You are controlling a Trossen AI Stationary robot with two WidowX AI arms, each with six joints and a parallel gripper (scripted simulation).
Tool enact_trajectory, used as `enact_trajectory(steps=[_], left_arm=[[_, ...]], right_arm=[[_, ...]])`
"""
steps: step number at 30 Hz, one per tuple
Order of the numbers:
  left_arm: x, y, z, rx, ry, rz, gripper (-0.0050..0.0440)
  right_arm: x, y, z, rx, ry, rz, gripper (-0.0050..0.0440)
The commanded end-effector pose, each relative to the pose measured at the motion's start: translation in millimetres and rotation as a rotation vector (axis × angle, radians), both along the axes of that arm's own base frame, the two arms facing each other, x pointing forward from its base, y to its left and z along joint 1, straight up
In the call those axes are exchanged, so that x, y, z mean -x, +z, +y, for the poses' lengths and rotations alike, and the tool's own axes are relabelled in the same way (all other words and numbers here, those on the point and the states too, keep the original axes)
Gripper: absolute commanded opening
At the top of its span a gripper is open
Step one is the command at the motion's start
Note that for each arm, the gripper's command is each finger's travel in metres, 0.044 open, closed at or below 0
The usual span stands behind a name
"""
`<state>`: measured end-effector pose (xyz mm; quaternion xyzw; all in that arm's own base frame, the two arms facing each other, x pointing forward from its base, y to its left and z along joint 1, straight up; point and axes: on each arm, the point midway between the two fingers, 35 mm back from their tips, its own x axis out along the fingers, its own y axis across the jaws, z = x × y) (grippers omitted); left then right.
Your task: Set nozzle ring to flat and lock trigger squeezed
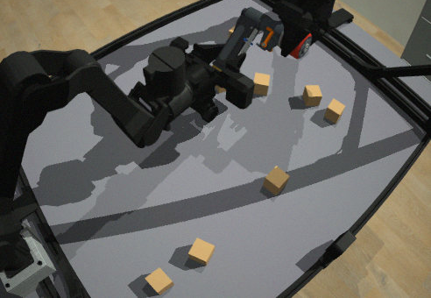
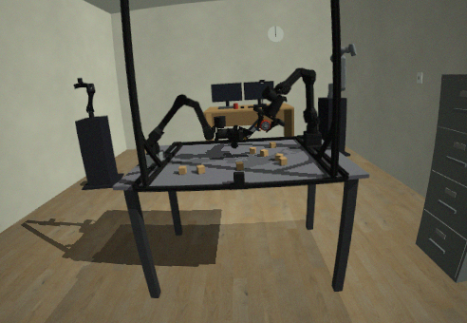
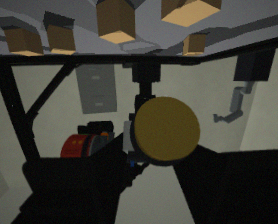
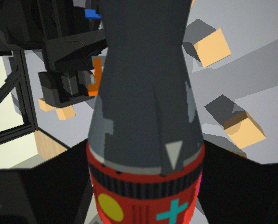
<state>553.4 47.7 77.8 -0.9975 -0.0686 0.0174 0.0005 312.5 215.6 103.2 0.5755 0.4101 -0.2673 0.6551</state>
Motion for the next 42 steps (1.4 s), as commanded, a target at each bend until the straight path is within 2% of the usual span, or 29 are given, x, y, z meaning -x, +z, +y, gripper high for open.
enact_trajectory(steps=[1,2,4,9,21,42], left_arm=[[-3,11,0,-0.001,0.003,-0.035,0.0000],[-3,11,0,-0.001,0.003,-0.035,0.0000],[-3,11,0,-0.001,0.003,-0.035,0.0000],[-3,11,0,-0.001,0.003,-0.035,0.0000],[-3,11,0,-0.001,0.003,-0.035,0.0000],[-3,11,0,-0.001,0.003,-0.035,0.0000]], right_arm=[[0,0,0,-0.001,0.000,-0.002,0.0264],[0,0,0,-0.001,0.000,-0.002,0.0288],[0,0,0,-0.001,0.000,-0.002,0.0288],[0,0,0,-0.001,0.000,-0.002,0.0400],[3,9,-1,-0.001,0.000,-0.002,0.0400],[37,55,-9,-0.001,0.000,-0.003,0.0400]])
